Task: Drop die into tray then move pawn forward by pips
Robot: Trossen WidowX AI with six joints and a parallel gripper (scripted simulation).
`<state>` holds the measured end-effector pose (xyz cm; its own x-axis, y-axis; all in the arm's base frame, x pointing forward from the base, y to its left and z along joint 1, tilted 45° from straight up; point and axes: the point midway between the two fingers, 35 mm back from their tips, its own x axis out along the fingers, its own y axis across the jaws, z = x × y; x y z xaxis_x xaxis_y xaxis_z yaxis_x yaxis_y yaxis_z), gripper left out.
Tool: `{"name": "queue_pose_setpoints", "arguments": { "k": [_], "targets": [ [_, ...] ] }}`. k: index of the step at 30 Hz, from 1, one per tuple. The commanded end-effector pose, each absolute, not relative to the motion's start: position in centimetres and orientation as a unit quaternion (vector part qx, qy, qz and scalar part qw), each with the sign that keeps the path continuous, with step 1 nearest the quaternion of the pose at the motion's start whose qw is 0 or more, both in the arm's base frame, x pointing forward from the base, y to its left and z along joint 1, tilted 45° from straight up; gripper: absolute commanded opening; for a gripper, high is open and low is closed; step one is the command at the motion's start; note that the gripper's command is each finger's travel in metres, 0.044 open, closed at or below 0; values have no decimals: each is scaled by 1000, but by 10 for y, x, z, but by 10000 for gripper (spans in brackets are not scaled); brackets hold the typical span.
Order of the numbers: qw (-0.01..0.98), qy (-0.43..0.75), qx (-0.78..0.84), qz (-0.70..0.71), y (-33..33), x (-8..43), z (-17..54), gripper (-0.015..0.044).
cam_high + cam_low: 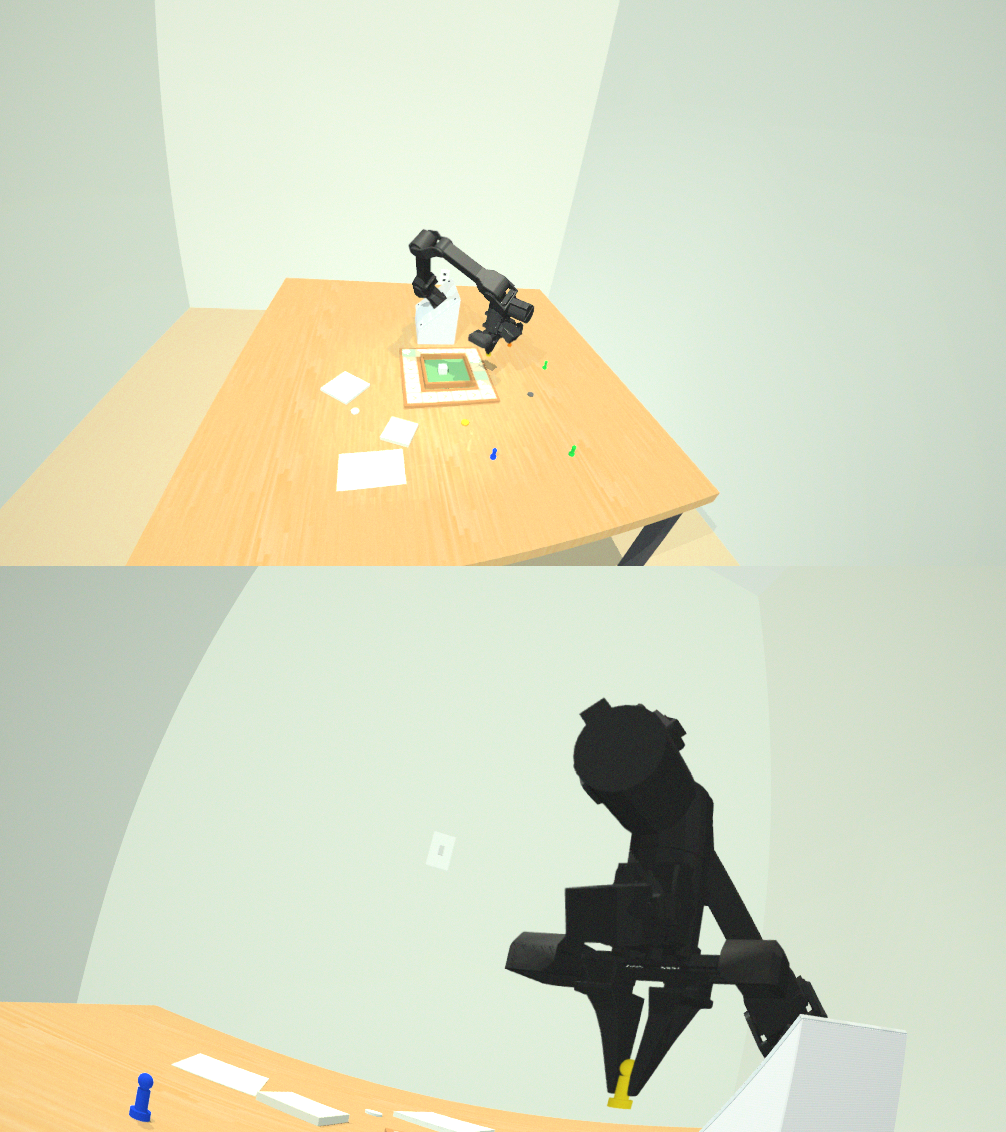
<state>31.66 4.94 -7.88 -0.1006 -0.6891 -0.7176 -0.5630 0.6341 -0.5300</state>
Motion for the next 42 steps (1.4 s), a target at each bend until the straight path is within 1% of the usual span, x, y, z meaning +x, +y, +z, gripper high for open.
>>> {"name": "queue_pose_setpoints", "arguments": {
  "k": [1, 17, 28, 42],
  "targets": [
    [523, 739, -421, -61, 46, 306, -83, 0],
    [522, 739, -421, -61, 24, 256, -103, 0],
    [522, 739, -421, -61, 0, 252, -128, 0],
    [522, 739, -422, -62, -9, 251, -138, 0]
  ]
}}
